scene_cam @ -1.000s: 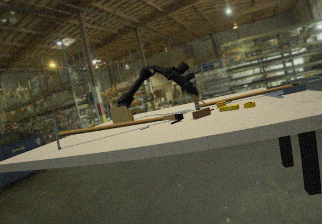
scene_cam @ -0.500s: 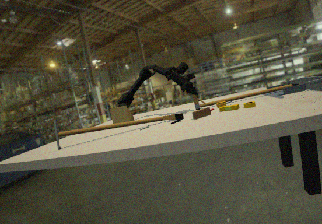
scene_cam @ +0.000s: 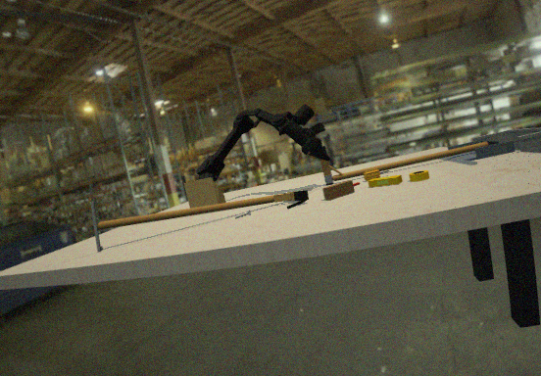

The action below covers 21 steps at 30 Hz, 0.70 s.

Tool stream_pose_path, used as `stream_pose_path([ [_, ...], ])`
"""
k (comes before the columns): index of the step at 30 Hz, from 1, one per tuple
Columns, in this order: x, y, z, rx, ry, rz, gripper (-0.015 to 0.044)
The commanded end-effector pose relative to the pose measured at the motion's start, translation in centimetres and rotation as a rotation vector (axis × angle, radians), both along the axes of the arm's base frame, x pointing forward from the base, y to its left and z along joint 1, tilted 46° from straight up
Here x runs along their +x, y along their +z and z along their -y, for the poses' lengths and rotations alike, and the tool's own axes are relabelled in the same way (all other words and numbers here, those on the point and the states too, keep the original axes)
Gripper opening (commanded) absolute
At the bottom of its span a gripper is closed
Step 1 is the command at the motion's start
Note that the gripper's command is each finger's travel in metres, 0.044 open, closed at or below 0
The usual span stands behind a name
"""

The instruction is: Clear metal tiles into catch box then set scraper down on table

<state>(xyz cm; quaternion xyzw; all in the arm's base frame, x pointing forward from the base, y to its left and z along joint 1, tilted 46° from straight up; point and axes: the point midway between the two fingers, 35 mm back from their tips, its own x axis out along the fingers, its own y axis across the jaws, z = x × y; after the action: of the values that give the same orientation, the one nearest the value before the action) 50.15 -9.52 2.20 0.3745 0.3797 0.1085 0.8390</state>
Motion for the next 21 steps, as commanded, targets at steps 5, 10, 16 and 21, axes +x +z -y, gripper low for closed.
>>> stream_pose_path([
  [5,-1.2,0.3,0.4,-0.002,-0.005,0.005,0.0],
  [10,-1.9,0.4,0.5,-0.003,-0.005,0.005,0.0],
  [16,-2.8,0.5,0.5,-0.003,-0.005,0.004,0.0],
  [21,-3.6,0.5,0.5,-0.004,-0.005,0.004,0.0],
])
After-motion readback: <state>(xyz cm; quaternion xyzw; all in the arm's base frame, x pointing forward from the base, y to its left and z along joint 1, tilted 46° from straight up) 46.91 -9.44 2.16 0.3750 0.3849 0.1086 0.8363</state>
